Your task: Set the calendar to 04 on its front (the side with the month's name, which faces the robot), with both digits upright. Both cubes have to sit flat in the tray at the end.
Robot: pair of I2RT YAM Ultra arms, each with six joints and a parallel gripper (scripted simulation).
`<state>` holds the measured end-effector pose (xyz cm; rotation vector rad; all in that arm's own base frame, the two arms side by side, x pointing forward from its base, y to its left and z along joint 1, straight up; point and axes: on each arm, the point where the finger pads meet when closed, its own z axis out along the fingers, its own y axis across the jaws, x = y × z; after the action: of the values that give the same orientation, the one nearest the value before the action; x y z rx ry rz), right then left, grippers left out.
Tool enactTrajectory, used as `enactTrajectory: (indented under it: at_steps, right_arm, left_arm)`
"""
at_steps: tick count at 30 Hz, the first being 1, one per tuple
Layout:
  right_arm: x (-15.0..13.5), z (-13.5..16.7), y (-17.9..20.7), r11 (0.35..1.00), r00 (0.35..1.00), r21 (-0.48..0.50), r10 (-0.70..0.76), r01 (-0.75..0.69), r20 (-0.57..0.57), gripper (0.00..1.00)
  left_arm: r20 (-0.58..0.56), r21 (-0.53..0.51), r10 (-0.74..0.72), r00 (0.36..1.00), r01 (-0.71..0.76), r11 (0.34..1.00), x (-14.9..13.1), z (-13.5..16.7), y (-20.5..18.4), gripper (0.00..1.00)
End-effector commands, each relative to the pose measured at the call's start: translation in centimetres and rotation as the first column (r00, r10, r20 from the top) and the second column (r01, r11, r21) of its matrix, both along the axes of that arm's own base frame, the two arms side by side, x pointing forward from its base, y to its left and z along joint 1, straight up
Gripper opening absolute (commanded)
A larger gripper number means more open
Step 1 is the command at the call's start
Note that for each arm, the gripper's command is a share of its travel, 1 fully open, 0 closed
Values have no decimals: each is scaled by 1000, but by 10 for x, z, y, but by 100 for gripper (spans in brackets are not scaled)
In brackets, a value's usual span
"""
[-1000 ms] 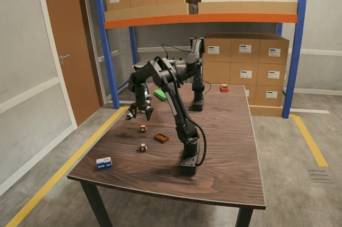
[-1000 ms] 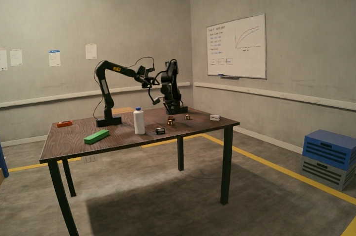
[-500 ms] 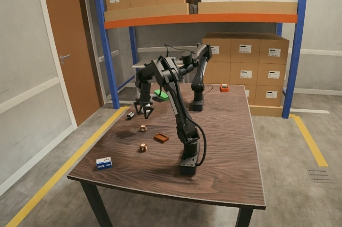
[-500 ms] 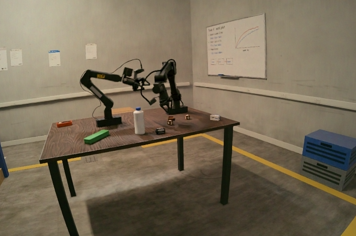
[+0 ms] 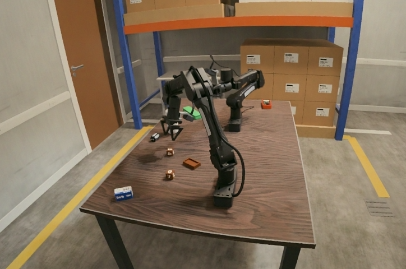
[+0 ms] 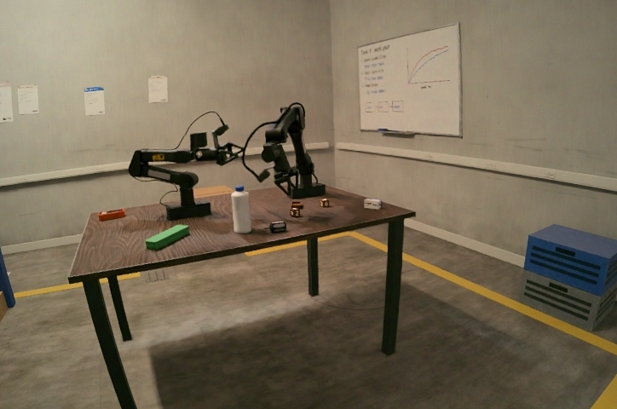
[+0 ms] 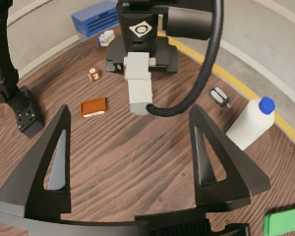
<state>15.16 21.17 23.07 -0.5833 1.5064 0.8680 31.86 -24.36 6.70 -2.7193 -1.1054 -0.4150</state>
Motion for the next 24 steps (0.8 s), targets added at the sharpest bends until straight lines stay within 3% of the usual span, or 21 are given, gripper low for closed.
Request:
enactTrajectory:
  at_steps: [1,15,19,24]
  right_arm:
    - [-10,14,-4,994,989,47,92,-98,116,100]
    - [-5,10,-13,996,989,62,54,-63,137,100]
    - [-5,10,-13,996,989,62,54,-63,137,100]
    - [-5,10,-13,996,989,62,54,-63,137,100]
  left_arm:
    - [8,-3,-16,1000,16,1000,2,7,-6,100]
    - [9,-7,7,1000,-7,1000,1,8,-2,100]
    - [3,-59,143,990,-143,988,0,4,-4,100]
    - [-18,-128,388,922,-387,913,0,0,-2,100]
